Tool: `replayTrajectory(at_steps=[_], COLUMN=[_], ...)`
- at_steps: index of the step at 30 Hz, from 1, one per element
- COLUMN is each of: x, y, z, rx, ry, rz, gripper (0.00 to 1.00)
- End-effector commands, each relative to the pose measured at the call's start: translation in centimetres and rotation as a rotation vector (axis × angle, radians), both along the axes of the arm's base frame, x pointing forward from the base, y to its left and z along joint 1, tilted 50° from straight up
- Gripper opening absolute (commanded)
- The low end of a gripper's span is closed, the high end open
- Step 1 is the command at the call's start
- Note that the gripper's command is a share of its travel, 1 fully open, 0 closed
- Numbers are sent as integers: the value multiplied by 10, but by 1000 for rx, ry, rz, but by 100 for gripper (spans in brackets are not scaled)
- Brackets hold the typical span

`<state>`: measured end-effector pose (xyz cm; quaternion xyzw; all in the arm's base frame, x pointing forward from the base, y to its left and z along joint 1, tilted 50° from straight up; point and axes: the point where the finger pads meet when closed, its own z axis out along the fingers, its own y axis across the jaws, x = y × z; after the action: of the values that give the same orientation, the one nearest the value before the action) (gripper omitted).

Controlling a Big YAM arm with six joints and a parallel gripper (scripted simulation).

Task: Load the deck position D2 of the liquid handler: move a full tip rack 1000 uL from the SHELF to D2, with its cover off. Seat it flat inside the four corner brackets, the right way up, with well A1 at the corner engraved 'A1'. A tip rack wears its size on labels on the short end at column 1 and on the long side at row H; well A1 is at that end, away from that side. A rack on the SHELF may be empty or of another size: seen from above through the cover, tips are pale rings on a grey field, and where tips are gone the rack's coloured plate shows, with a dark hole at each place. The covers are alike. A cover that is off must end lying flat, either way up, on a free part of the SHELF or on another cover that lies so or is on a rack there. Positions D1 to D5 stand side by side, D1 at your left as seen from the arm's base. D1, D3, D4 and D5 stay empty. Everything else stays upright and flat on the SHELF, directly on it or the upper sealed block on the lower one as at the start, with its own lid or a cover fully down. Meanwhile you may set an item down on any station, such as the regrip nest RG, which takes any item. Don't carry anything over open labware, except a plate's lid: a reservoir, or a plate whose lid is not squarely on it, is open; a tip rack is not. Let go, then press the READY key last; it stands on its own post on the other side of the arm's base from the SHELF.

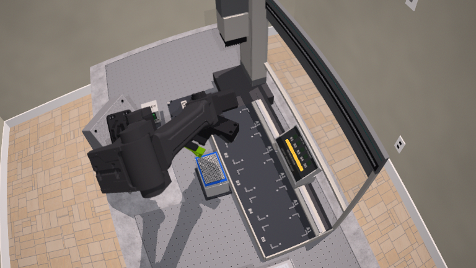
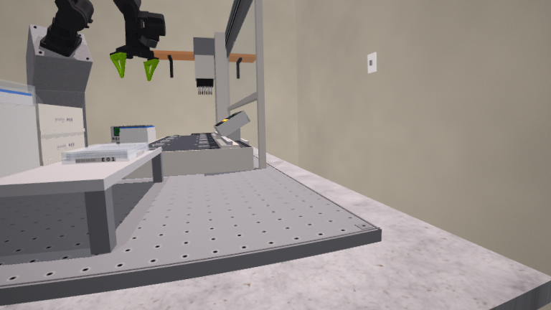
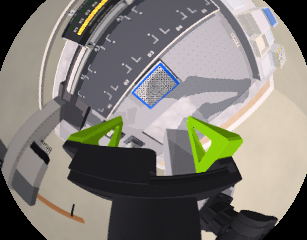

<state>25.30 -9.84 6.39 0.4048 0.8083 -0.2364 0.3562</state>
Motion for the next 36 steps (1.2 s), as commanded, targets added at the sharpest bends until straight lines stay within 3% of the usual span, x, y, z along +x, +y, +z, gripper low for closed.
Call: replayTrajectory(at_steps=[1, 10, 36], x=[-3, -3, -4], y=[1, 2, 2], z=[-3, 0, -3], rx=[-5, -13, -198], ry=[17, 18, 349], rz=[11, 28, 334], gripper=[100, 100, 100])
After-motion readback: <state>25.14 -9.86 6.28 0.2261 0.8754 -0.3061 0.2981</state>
